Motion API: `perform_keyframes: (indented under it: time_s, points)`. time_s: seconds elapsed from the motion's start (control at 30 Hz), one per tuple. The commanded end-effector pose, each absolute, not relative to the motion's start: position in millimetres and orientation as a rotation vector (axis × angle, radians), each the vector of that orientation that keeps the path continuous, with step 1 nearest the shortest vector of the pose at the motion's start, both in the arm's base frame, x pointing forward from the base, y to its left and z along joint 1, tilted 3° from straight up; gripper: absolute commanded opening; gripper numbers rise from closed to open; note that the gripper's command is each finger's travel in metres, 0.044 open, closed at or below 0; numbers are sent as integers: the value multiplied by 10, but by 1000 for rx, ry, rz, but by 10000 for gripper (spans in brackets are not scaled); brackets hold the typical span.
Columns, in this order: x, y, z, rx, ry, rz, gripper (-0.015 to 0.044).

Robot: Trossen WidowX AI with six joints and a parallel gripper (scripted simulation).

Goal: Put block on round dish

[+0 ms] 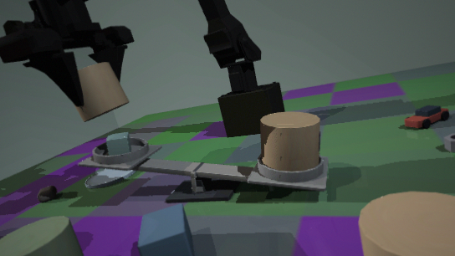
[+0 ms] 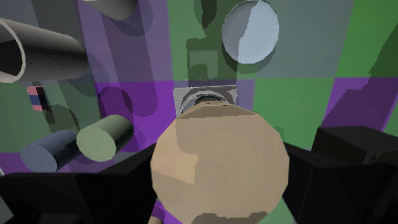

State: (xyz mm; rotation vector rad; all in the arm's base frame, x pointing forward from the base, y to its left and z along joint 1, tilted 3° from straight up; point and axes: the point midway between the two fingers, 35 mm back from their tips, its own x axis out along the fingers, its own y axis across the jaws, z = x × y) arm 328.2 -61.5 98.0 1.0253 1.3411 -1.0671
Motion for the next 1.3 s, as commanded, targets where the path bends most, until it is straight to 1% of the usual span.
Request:
perform_keyframes:
  time_s: [0.0,1.27]
  points:
    - [3297,-624,1103,1030,1314,-1059,0]
    - [3271,-613,1061,1026,1339,-1066,0]
